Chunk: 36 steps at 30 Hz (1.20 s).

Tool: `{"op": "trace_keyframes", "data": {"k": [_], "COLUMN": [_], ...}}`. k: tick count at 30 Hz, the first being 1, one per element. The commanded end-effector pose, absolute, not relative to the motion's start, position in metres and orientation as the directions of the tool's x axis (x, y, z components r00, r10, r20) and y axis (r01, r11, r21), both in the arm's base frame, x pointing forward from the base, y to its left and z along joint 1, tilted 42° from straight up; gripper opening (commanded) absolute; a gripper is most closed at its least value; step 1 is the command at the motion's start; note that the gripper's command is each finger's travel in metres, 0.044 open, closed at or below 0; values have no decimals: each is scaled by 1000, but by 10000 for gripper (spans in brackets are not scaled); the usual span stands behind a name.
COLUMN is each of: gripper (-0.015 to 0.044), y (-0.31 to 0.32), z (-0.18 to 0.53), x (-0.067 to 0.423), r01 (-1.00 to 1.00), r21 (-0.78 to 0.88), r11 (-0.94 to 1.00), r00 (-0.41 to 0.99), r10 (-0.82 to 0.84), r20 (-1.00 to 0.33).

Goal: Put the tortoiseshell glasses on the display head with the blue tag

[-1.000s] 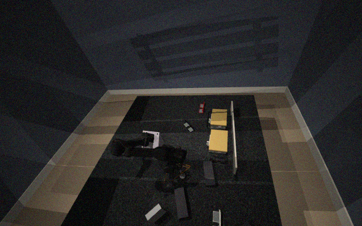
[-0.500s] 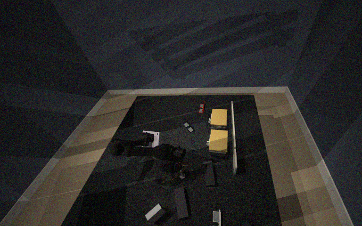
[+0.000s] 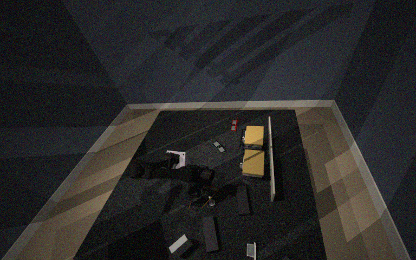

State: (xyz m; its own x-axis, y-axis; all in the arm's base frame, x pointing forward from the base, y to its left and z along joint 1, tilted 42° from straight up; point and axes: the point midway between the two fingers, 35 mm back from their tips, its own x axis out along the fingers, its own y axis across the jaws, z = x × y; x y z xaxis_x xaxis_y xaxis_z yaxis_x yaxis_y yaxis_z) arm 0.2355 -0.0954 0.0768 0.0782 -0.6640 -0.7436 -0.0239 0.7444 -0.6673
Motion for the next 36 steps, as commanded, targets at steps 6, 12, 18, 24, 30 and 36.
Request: {"op": "trace_keyframes", "data": {"k": [6, 12, 18, 24, 30, 36], "gripper": [0, 0, 0, 0, 0, 0], "y": [-94, -93, -92, -91, -90, -90], "z": [74, 73, 72, 71, 70, 69], "x": [230, 226, 223, 219, 215, 212], "r01": [-18, -19, -19, -19, -19, -19], "r21": [-670, -670, -670, -670, -670, -670], "r11": [742, 742, 742, 742, 742, 743], "r00": [78, 78, 78, 77, 77, 77], "r10": [-667, -667, -667, -667, -667, -667], "r20": [-741, -741, -741, -741, -741, -741]}}
